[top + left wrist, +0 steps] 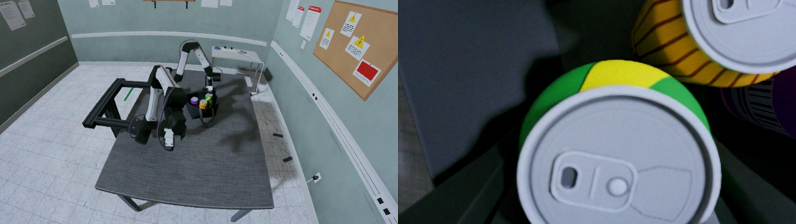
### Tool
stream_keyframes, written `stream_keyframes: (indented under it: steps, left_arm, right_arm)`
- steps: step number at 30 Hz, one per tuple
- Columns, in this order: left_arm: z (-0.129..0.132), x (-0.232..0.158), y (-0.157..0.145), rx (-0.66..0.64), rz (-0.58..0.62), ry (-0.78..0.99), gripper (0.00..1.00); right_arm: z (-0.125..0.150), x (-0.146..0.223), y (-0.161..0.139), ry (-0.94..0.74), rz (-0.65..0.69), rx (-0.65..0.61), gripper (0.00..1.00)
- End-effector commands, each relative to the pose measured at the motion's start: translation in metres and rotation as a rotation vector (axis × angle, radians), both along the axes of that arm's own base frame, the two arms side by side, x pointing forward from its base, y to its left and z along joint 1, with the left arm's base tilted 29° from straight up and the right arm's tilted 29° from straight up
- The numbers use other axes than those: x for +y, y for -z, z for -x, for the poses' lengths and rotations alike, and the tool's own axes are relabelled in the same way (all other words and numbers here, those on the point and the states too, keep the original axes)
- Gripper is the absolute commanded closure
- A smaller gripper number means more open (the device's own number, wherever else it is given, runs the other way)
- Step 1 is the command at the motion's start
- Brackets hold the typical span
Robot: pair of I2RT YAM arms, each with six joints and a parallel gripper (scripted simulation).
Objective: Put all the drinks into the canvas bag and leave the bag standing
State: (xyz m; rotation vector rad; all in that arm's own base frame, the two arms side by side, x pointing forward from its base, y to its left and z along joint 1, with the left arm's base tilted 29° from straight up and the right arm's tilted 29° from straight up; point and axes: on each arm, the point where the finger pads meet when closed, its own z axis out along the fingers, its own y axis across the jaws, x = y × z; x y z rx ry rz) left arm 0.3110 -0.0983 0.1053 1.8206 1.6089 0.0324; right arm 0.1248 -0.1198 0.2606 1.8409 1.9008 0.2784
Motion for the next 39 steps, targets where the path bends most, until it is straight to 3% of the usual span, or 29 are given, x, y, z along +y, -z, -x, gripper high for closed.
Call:
stream_keyframes:
  steps: [1, 4, 9, 16, 19, 30, 31, 35, 38, 39]
  left_arm:
    - [0.000, -0.004, 0.007, -0.004, 0.035, 0.024, 0.30]
    - [-0.003, -0.007, -0.001, -0.025, 0.042, 0.022, 0.30]
    - [0.001, -0.002, 0.013, 0.012, 0.031, 0.016, 0.30]
    - [-0.008, -0.003, -0.002, -0.027, 0.039, 0.008, 0.30]
    - [-0.006, 0.000, 0.015, 0.000, 0.027, 0.009, 0.30]
    - [-0.008, 0.000, 0.023, -0.002, 0.015, 0.019, 0.30]
    - [-0.012, -0.001, 0.011, -0.018, 0.027, 0.007, 0.30]
    - [-0.014, 0.004, 0.021, -0.016, 0.013, 0.008, 0.30]
    - [-0.021, 0.001, -0.003, -0.079, 0.018, 0.016, 0.30]
    - [-0.021, 0.001, -0.004, -0.076, 0.024, 0.008, 0.16]
  right_arm:
    - [0.000, 0.004, -0.004, -0.012, 0.008, -0.010, 0.14]
    - [0.000, 0.004, -0.004, -0.012, 0.008, -0.010, 0.14]
    - [0.000, 0.004, -0.004, -0.012, 0.008, -0.010, 0.14]
    - [0.000, 0.004, -0.004, -0.012, 0.008, -0.010, 0.14]
    - [0.000, 0.004, -0.004, -0.012, 0.008, -0.010, 0.14]
    - [0.000, 0.004, -0.004, -0.012, 0.008, -0.010, 0.14]
    - [0.000, 0.004, -0.004, -0.012, 0.008, -0.010, 0.14]
    - [0.000, 0.004, -0.004, -0.012, 0.008, -0.010, 0.14]
    - [0.000, 0.004, -0.004, -0.012, 0.008, -0.010, 0.14]
    - [0.000, 0.004, -0.004, -0.012, 0.008, -0.010, 0.14]
